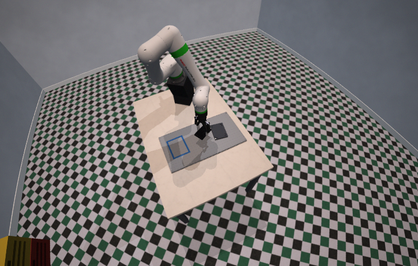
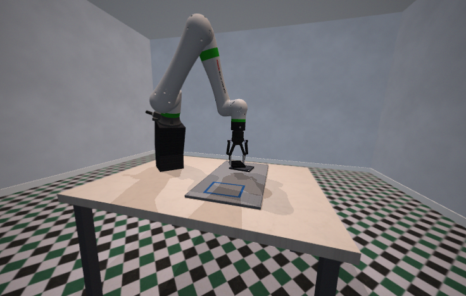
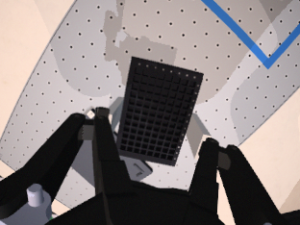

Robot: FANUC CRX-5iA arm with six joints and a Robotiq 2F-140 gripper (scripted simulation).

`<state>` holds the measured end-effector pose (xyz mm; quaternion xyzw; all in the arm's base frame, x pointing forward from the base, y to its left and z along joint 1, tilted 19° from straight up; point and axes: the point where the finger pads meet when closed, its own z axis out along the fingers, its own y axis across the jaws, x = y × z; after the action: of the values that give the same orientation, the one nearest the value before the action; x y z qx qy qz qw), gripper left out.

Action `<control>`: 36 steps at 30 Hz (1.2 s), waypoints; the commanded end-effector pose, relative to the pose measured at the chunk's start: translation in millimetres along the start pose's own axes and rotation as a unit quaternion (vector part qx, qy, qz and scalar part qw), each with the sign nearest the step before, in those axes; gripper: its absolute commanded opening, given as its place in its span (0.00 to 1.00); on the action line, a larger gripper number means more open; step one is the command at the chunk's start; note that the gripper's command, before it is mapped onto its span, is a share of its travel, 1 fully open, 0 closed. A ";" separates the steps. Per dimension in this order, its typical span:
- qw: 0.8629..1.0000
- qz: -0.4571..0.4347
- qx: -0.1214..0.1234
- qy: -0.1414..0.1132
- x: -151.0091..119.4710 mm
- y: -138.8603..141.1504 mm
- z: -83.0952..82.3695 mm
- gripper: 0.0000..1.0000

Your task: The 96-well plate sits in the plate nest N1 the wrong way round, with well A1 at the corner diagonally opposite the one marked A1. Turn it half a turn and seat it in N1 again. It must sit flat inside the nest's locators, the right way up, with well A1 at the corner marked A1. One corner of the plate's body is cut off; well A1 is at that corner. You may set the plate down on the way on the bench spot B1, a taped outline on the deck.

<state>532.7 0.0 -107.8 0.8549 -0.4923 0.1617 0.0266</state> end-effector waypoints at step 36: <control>1.000 0.000 0.000 0.001 -97.5 -55.3 -3.4 0.00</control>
<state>533.4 104.7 -126.9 0.8547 -0.4924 0.1625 0.0265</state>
